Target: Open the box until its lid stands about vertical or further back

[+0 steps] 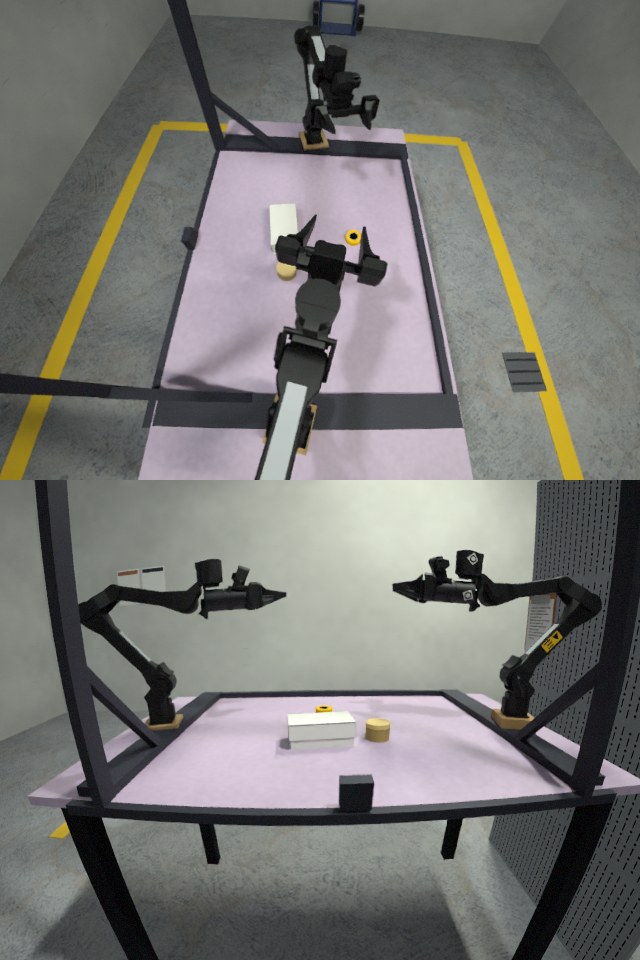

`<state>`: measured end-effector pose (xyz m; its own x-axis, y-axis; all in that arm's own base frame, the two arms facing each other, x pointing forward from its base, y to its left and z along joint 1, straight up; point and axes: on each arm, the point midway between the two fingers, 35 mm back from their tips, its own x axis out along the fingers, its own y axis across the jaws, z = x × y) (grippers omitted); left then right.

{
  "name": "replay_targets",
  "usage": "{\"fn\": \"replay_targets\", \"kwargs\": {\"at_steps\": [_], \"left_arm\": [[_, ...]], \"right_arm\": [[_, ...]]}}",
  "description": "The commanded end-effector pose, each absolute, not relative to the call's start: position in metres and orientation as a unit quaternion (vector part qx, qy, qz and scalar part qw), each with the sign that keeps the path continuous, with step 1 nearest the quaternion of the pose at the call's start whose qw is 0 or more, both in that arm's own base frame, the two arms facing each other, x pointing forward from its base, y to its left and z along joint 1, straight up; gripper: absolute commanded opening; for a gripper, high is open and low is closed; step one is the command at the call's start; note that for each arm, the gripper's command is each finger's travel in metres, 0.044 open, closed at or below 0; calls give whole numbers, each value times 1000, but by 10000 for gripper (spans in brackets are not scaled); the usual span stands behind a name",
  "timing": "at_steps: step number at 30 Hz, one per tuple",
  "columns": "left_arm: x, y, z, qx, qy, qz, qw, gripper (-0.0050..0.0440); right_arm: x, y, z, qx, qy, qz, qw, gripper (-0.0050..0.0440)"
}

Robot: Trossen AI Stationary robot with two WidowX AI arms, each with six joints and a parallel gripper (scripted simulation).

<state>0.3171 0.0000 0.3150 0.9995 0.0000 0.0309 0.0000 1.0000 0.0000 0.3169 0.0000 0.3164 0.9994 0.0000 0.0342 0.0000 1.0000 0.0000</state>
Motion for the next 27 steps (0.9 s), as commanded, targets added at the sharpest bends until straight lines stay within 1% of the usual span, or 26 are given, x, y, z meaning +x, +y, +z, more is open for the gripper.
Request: {"fn": "replay_targets", "kwargs": {"at_steps": [1,17,22,27], "left_arm": [[316,0,323,0,-25,0,1000,440],[316,0,323,0,-25,0,1000,440],[339,-11,314,-9,-2,-7,1000,320],[385,-44,282,-20,50,-25,998,200]], "right_arm": [[316,0,323,0,-25,0,1000,440],[316,0,323,0,-25,0,1000,440],[335,14,293,4,5,16,1000,320],[363,50,233,5,56,56,997,200]]}}
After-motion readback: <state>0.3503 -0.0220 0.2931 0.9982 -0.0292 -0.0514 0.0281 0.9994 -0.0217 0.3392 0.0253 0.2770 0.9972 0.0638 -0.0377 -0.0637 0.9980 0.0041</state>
